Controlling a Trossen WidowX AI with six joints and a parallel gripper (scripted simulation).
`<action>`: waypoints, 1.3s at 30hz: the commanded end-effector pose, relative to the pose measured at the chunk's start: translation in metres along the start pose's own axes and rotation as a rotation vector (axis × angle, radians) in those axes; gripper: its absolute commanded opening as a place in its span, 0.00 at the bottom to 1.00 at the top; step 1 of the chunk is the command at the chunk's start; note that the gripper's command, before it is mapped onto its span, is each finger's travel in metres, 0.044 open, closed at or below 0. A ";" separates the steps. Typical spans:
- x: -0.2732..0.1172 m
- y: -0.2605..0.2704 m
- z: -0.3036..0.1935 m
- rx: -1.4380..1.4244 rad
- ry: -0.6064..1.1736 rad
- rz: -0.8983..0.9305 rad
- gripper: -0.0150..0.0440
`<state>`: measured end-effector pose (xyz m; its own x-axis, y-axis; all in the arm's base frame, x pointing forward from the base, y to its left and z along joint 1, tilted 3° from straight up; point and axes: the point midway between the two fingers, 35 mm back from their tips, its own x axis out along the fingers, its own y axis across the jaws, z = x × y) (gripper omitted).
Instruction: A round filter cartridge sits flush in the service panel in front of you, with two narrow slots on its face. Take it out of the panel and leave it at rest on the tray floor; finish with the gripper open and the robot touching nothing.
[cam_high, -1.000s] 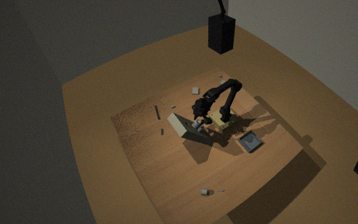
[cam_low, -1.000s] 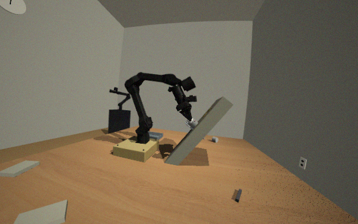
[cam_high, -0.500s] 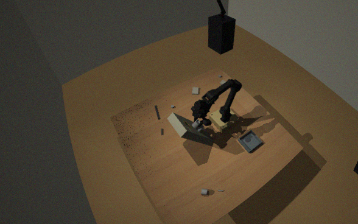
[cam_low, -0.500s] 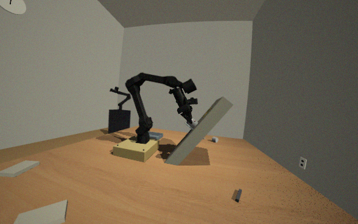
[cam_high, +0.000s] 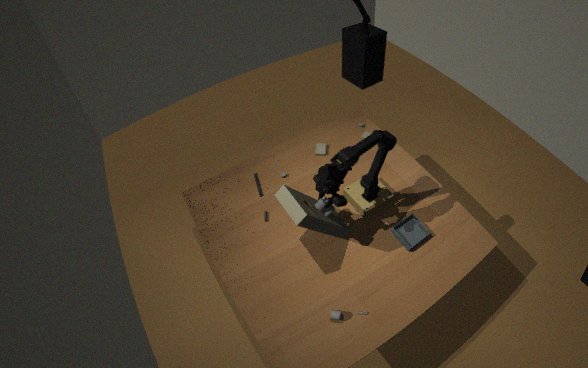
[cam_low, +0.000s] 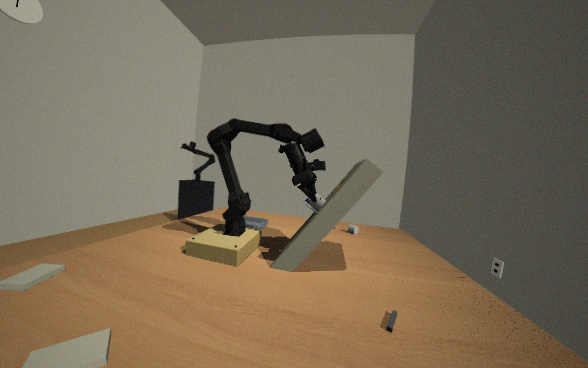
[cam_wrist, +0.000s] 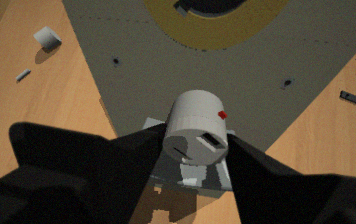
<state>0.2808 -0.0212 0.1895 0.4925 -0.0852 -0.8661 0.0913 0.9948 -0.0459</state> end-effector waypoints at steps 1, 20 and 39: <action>-0.006 0.000 0.014 0.001 -0.012 0.000 0.25; -0.086 0.000 0.023 0.001 -0.009 0.001 0.25; -0.087 0.051 0.024 0.005 0.002 0.006 0.25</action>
<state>0.2606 0.0262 0.2752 0.4862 -0.0762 -0.8705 0.0893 0.9953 -0.0372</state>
